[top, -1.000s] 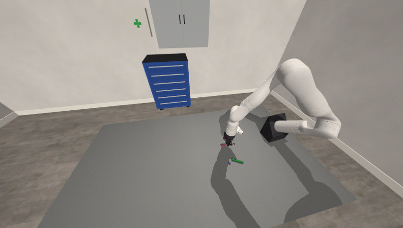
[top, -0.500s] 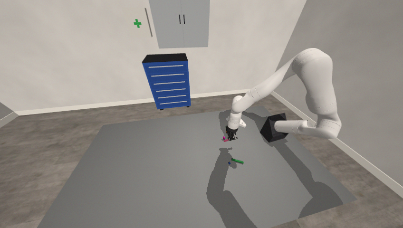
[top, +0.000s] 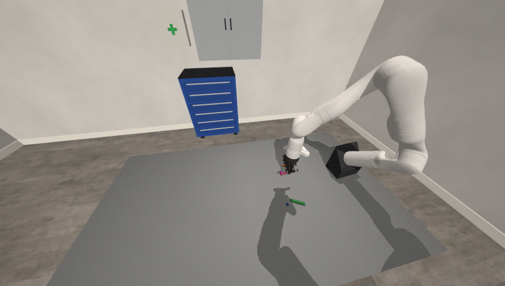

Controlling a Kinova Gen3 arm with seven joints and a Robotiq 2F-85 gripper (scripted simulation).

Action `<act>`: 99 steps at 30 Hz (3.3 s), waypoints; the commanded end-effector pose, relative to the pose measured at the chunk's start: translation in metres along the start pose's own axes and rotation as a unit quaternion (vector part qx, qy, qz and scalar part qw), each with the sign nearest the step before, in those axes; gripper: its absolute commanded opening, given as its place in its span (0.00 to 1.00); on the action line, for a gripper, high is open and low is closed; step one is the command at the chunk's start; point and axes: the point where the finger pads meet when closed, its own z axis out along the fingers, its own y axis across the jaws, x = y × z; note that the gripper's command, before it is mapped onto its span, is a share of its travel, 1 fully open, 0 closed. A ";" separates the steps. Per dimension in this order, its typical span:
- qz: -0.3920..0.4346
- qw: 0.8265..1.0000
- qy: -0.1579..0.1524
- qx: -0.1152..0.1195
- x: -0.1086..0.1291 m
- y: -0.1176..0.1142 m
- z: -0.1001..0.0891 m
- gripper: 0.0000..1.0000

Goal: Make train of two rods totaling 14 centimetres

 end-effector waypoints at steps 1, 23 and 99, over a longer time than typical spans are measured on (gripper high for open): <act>-0.007 1.000 -0.002 0.002 -0.003 -0.002 -0.004 0.05; -0.155 0.988 -0.003 0.000 0.032 -0.151 -0.005 0.05; -0.159 0.987 -0.002 0.004 0.030 -0.153 0.085 0.05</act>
